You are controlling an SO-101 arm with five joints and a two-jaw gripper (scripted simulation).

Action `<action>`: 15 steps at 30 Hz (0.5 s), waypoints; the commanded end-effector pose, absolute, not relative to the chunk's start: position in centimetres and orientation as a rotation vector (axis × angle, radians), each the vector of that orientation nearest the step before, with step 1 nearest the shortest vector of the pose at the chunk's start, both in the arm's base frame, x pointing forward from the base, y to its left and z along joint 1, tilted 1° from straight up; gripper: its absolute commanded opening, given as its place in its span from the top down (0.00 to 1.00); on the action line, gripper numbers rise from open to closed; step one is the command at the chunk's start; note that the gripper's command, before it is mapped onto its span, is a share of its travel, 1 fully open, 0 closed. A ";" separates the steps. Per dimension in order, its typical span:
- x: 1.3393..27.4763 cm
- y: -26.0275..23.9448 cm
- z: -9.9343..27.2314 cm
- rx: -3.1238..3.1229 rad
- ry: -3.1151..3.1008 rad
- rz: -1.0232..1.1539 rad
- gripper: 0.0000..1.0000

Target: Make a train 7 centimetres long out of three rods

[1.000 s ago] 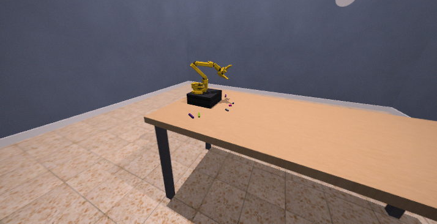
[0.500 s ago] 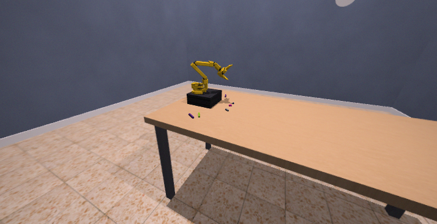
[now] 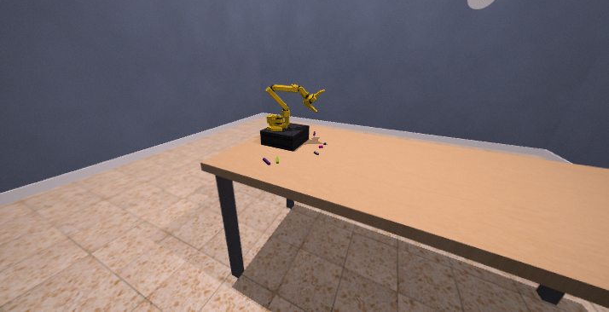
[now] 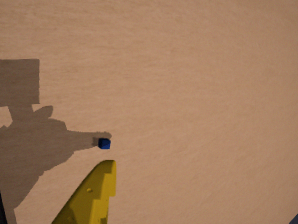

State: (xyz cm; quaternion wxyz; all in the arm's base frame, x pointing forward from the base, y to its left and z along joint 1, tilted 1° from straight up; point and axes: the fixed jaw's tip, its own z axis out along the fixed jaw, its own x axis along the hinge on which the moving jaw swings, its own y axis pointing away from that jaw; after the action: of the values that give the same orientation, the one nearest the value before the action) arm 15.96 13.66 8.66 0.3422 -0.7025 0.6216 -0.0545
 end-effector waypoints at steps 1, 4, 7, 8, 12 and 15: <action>16.0 13.5 8.7 -1.843 1.613 -0.149 0.00; 16.0 13.3 8.6 -1.865 1.611 -0.158 0.00; 16.0 13.1 8.5 -1.887 1.609 -0.167 0.00; 16.0 13.1 8.5 -1.894 1.608 -0.169 0.00; 16.0 12.8 8.5 -1.924 1.605 -0.180 0.00; 16.0 12.8 8.4 -1.931 1.604 -0.182 0.00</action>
State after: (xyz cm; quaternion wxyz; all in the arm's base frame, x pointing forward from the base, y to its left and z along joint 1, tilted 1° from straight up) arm 15.92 12.98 8.43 0.3150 -0.7269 0.6066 -0.0666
